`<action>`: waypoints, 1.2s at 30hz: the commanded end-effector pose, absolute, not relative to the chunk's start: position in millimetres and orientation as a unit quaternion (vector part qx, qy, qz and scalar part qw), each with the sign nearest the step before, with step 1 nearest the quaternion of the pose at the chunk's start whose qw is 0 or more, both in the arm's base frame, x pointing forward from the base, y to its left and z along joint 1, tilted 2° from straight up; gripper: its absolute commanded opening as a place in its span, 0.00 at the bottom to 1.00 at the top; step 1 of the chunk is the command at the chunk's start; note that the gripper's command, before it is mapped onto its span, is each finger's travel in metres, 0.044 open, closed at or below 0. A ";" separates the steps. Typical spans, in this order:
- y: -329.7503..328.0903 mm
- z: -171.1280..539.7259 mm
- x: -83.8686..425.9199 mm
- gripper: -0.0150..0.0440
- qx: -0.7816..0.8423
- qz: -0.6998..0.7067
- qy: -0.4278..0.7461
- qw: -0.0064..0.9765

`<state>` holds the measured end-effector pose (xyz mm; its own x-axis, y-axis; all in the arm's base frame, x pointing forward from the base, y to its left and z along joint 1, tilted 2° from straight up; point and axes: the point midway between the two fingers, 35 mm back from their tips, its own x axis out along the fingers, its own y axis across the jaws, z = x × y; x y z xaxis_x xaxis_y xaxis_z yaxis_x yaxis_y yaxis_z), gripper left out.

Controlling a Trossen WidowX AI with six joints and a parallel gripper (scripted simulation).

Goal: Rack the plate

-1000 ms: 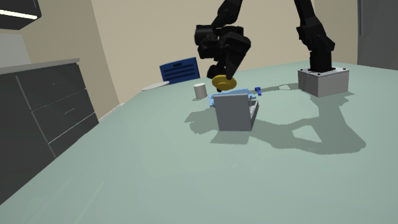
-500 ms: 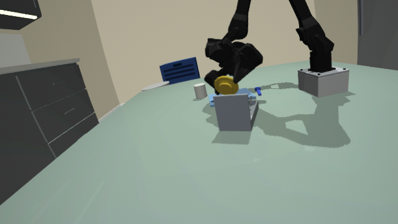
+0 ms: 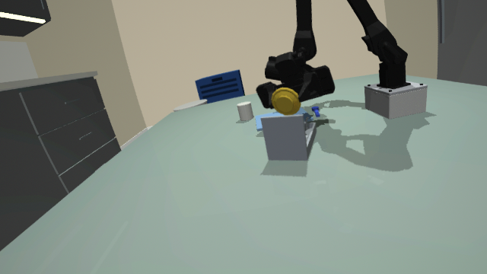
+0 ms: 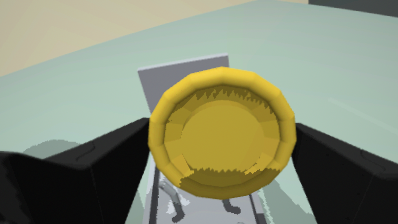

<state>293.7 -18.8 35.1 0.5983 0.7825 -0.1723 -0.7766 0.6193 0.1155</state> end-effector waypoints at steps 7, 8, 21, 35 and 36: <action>-15.1 46.1 275.6 0.25 -0.022 0.453 -0.011 0.891; -15.1 46.1 275.6 0.25 -0.022 0.453 -0.011 0.891; -13.5 39.7 277.4 0.25 -0.018 0.455 -0.004 0.890; -13.4 25.4 282.1 0.25 -0.018 0.456 0.001 0.890; -13.3 24.7 282.2 0.25 -0.018 0.456 0.001 0.890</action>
<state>283.4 -15.2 28.4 0.5820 0.8130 -0.0139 -0.8127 0.5810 -0.0437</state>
